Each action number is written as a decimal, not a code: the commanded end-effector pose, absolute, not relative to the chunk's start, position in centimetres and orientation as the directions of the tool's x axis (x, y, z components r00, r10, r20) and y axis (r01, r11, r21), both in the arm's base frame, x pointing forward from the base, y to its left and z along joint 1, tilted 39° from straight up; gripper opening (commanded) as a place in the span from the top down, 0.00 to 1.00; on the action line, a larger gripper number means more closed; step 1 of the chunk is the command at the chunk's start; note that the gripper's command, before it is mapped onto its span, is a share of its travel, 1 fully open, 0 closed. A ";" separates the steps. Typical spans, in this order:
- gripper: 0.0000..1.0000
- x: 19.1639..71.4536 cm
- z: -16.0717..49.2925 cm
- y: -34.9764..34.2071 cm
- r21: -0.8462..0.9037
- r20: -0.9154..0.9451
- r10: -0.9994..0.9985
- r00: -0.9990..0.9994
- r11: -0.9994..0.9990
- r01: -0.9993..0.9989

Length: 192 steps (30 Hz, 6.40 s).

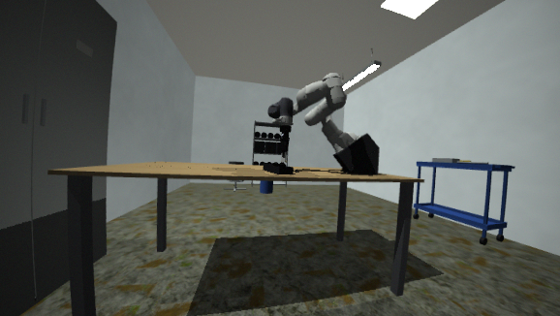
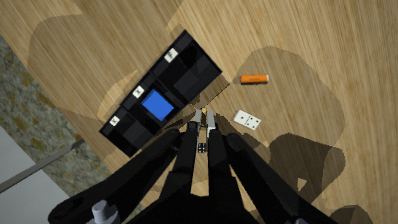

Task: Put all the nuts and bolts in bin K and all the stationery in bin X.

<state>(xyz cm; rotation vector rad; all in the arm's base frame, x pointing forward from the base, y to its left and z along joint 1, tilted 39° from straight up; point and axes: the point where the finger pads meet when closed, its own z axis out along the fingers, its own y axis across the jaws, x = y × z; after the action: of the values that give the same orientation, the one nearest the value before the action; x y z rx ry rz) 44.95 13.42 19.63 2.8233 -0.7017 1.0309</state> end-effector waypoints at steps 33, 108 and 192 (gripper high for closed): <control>0.94 44.8 19.6 13.5 -0.107 0.620 -0.404 0.672 -0.892 -0.439; 0.94 44.3 20.5 13.7 -0.107 0.620 -0.404 0.672 -0.892 -0.439; 0.94 46.5 18.4 28.6 -0.502 0.379 -0.905 0.191 -0.374 -0.779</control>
<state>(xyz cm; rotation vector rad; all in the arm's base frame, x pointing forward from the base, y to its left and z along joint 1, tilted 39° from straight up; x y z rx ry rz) 46.60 28.70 18.41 2.6727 -1.6347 1.0779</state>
